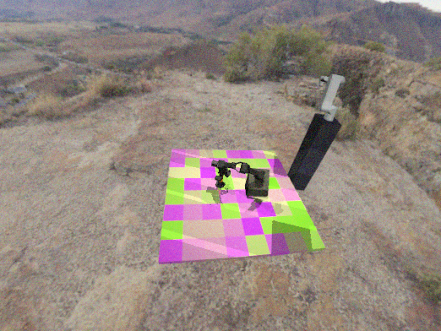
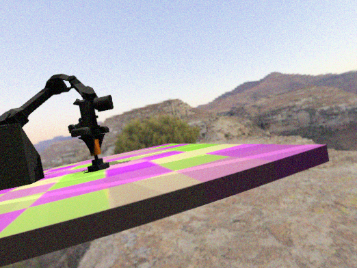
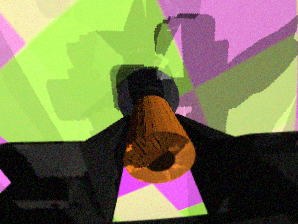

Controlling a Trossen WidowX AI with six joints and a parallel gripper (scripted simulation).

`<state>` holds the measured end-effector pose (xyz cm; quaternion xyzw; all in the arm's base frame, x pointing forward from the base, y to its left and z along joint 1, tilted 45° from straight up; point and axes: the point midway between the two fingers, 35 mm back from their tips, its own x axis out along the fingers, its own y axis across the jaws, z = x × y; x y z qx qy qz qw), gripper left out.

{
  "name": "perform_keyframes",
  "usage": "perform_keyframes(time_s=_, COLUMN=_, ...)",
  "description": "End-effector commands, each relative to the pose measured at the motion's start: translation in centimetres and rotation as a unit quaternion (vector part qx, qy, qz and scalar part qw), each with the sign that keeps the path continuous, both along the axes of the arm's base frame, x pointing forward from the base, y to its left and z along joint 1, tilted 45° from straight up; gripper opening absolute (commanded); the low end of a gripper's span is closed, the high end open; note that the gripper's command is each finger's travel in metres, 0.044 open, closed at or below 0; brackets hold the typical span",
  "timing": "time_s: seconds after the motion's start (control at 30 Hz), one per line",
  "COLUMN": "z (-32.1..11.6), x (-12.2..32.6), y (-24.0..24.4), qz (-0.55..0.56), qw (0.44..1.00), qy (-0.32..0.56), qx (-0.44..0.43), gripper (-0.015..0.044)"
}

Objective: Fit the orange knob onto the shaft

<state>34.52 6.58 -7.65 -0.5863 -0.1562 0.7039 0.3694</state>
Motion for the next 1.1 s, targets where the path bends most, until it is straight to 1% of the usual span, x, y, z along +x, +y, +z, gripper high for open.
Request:
perform_keyframes(time_s=0.0, z=-0.05, x=0.04, y=0.04, qz=0.002, qw=1.000, qy=-0.004, qx=0.001, gripper=0.0000)
perform_keyframes(time_s=0.37, z=0.31, x=0.08, y=-0.25, qz=-0.008, qw=1.000, qy=0.006, qx=0.000, gripper=0.0000)
perform_keyframes(time_s=0.47, z=0.30, x=0.07, y=-0.24, qz=-0.045, qw=0.998, qy=0.043, qx=-0.002, gripper=0.0000)
perform_keyframes(time_s=0.63, z=0.19, x=-0.01, y=-0.15, qz=-0.147, qw=0.978, qy=0.145, qx=-0.008, gripper=0.0000)
perform_keyframes(time_s=0.83, z=0.03, x=-0.04, y=-0.06, qz=-0.280, qw=0.919, qy=0.276, qx=-0.015, gripper=0.0000)
perform_keyframes(time_s=0.93, z=-0.01, x=-0.02, y=-0.05, qz=-0.345, qw=0.875, qy=0.341, qx=-0.018, gripper=0.0000)
perform_keyframes(time_s=1.07, z=0.00, x=0.04, y=-0.08, qz=-0.427, qw=0.800, qy=0.422, qx=-0.023, gripper=0.0000)
